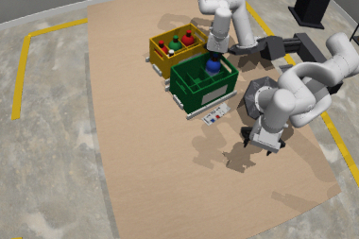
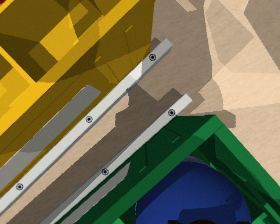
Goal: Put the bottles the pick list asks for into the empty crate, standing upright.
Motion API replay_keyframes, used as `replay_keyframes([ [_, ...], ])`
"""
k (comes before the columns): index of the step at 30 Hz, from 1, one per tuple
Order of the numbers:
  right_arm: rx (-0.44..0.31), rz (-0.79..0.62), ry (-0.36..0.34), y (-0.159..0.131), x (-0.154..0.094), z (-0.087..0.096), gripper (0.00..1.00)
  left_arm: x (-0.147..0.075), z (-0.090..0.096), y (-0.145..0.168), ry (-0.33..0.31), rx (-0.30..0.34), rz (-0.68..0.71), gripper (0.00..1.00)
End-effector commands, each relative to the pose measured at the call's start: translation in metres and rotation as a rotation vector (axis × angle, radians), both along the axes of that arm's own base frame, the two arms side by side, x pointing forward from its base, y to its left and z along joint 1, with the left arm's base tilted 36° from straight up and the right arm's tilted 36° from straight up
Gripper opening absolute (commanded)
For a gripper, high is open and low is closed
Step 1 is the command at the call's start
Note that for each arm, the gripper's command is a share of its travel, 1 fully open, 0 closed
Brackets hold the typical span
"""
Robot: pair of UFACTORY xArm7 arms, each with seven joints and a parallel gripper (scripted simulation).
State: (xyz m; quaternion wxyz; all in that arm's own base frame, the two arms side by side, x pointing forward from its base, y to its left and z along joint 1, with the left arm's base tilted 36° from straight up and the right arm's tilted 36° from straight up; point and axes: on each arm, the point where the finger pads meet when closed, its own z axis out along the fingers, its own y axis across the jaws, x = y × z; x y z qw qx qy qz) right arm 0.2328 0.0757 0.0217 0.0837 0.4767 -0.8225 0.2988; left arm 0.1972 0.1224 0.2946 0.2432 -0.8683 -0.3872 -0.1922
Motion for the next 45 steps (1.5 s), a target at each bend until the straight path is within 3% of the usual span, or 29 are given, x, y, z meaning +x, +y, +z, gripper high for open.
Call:
replay_keyframes([
  [1,0.002,0.002,-0.002,0.001,0.001,-0.001,0.00,0.000,0.001,0.000,-0.003,0.001,-0.001,1.00],
  [45,0.002,0.002,-0.001,-0.011,0.004,-0.017,0.00,0.000,0.001,0.000,-0.003,0.001,-0.001,1.00],
])
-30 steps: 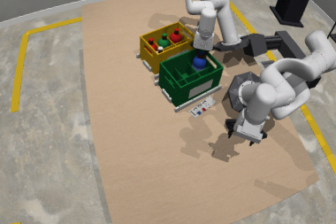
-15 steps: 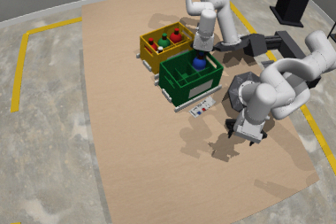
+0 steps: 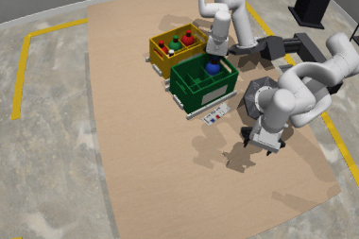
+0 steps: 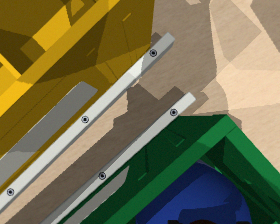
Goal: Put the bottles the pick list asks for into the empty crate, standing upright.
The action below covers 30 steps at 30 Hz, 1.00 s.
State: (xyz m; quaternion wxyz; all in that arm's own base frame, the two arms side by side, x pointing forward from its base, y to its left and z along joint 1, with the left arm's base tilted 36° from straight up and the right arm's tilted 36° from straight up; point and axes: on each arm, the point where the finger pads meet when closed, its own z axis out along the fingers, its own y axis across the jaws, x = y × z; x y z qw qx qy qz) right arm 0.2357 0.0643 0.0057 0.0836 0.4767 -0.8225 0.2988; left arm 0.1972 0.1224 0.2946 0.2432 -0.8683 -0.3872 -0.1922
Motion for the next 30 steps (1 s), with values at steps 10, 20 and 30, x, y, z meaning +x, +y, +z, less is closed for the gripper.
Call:
replay_keyframes([
  [10,0.002,0.002,-0.001,-0.0017,0.0016,-0.0042,0.00,0.0005,0.0013,-0.0003,-0.003,0.001,-0.001,1.00],
  [20,0.002,0.002,-0.001,-0.0031,0.0019,-0.0062,0.00,0.0005,0.0013,-0.0003,-0.003,0.001,-0.001,1.00],
  [30,0.002,0.002,-0.001,-0.0050,0.0024,-0.0089,0.65,0.0005,0.0013,-0.0003,-0.003,0.001,-0.001,1.00],
])
